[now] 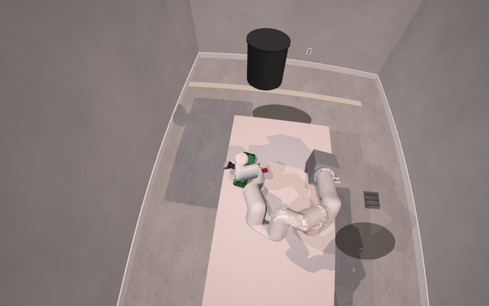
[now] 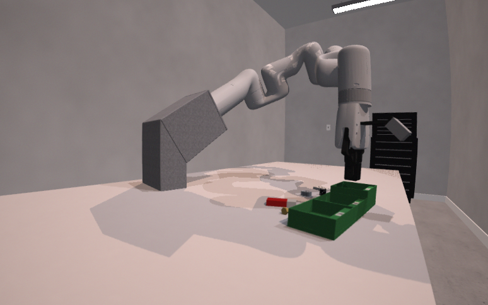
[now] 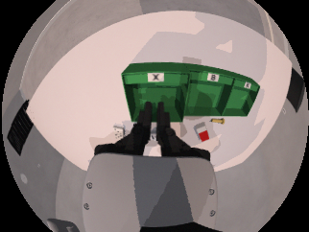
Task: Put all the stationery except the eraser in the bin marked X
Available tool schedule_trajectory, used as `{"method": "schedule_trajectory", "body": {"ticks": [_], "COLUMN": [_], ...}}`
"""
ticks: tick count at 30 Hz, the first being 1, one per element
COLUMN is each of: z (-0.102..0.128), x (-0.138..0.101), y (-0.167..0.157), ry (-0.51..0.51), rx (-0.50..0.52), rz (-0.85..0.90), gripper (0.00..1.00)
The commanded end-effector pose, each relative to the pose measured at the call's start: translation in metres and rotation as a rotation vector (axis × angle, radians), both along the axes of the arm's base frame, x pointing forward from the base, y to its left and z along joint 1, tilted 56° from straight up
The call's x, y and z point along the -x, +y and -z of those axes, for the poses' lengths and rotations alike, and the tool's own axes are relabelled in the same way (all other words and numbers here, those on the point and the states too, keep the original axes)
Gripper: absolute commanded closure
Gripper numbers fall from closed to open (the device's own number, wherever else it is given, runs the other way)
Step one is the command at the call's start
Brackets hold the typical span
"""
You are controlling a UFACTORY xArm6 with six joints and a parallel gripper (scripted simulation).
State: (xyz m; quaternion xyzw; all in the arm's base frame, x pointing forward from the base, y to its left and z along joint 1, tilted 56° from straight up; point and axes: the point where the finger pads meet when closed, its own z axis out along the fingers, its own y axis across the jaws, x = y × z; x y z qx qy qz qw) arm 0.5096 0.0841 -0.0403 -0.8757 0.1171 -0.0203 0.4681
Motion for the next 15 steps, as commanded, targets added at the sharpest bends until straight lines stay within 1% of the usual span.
{"method": "schedule_trajectory", "body": {"ticks": [1,15], "z": [0.004,0.022], "x": [-0.003,-0.008], "y": [0.007,0.033], "ry": [-0.003,-0.003], "rx": [0.001,0.001], "rz": [0.002,0.002], "gripper": [0.93,0.93]}}
